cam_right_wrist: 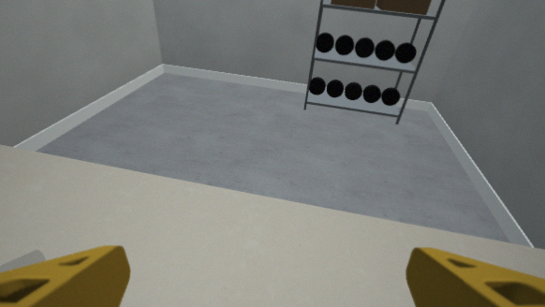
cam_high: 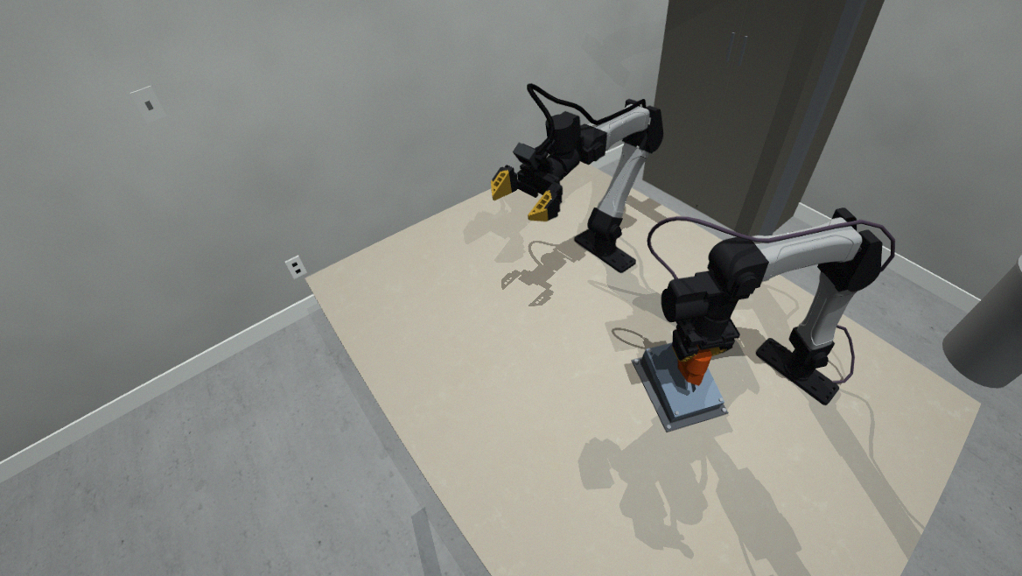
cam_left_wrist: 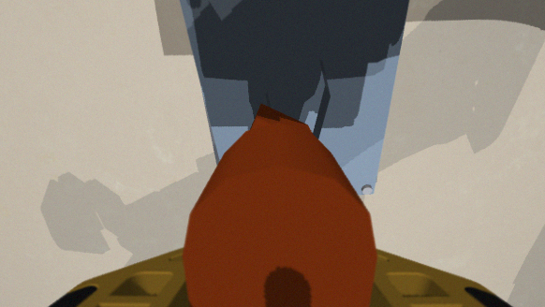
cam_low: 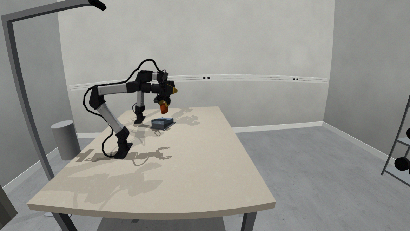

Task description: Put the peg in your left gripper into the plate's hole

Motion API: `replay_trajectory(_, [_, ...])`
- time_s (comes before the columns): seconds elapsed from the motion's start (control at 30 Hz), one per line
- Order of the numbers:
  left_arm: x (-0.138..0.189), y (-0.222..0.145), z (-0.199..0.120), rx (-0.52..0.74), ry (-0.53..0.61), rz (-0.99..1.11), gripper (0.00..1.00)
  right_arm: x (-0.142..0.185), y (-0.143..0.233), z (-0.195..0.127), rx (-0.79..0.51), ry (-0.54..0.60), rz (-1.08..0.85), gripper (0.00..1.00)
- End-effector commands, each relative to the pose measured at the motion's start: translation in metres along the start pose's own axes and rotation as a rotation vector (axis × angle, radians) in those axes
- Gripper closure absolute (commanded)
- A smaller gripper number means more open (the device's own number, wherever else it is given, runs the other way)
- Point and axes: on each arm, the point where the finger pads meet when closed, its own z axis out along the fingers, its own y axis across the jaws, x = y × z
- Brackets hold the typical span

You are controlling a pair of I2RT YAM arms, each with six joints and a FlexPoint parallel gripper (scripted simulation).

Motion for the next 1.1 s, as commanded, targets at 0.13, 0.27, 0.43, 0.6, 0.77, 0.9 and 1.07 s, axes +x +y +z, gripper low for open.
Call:
replay_trajectory(0.13, [-0.011,0.006,-0.018,-0.085,-0.149,0.008,0.66,0.014,0.070,-0.037,-0.188,0.074,-0.009,0.00])
replay_trajectory(0.27, [-0.010,0.000,-0.013,-0.082,-0.220,-0.012,0.66,0.023,0.107,-0.062,-0.307,0.106,-0.028,0.00])
replay_trajectory(0.43, [-0.003,-0.010,-0.005,-0.072,-0.286,-0.053,0.66,0.037,0.160,-0.117,-0.527,0.145,-0.077,0.00])
replay_trajectory(0.6, [0.002,-0.011,-0.001,-0.075,-0.288,-0.078,0.66,0.050,0.187,-0.163,-0.694,0.166,-0.121,0.00])
replay_trajectory(0.77, [0.000,-0.013,0.002,-0.061,-0.289,-0.076,0.66,0.058,0.197,-0.189,-0.788,0.177,-0.149,0.00])
replay_trajectory(0.9, [-0.003,-0.012,0.003,-0.070,-0.289,-0.071,0.66,0.063,0.202,-0.209,-0.862,0.178,-0.170,0.00])
replay_trajectory(1.07, [-0.005,-0.002,0.019,-0.109,-0.286,-0.076,0.66,0.065,0.206,-0.224,-0.918,0.170,-0.182,0.00])
